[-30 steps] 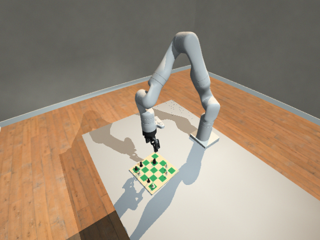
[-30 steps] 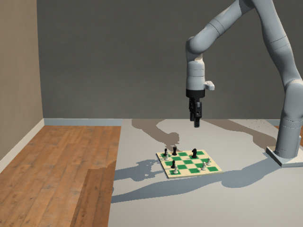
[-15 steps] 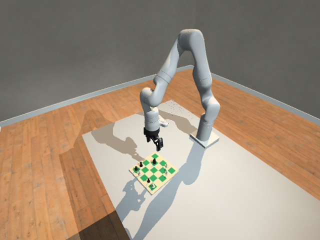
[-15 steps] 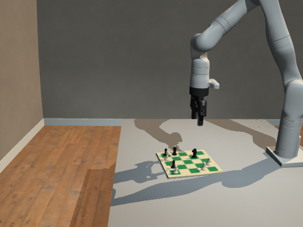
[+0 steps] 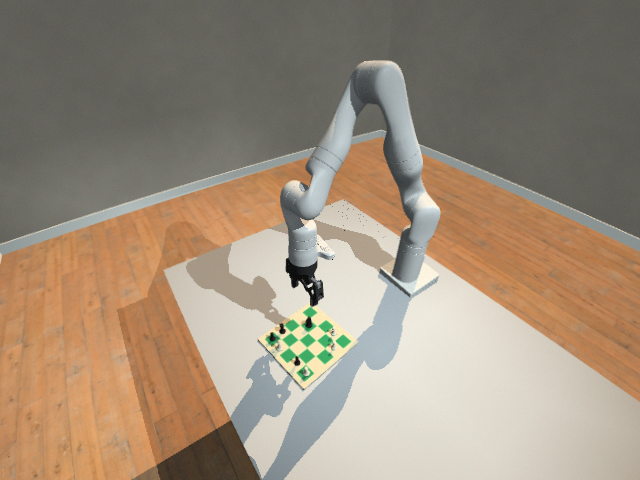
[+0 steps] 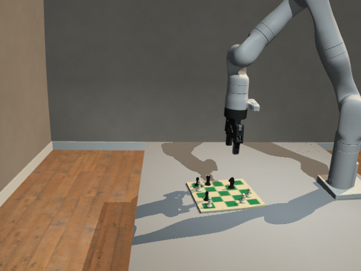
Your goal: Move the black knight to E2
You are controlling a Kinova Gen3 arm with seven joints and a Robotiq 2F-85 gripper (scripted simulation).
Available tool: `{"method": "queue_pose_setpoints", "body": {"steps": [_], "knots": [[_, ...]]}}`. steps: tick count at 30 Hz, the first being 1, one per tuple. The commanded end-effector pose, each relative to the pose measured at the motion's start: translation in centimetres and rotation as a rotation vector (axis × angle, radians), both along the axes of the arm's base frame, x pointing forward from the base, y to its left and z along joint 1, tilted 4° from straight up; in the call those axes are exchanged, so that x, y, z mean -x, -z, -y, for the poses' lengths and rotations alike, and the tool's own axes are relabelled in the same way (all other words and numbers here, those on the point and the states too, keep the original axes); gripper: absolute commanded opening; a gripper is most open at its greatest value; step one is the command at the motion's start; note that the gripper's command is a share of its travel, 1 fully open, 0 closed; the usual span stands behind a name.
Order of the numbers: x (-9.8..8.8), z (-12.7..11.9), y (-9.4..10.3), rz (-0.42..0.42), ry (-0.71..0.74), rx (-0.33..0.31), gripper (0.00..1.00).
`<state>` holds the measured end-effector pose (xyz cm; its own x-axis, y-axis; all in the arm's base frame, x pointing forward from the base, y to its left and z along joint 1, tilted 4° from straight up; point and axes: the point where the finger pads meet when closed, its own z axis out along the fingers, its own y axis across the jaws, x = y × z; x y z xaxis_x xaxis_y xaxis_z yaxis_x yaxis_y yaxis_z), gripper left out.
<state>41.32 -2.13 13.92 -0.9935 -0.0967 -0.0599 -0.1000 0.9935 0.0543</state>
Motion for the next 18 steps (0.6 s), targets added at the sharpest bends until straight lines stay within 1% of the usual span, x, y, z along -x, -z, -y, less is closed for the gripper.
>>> {"method": "queue_pose_setpoints", "body": {"steps": [1,5,6,18], "knots": [[0.71,-0.64,2.45,-0.026,-0.008,-0.005,1.00],[0.73,-0.68,2.78,-0.026,-0.008,-0.005,1.00],[0.73,-0.68,2.78,-0.026,-0.008,-0.005,0.37],[0.73,-0.68,2.78,-0.026,-0.008,-0.005,0.37]]}}
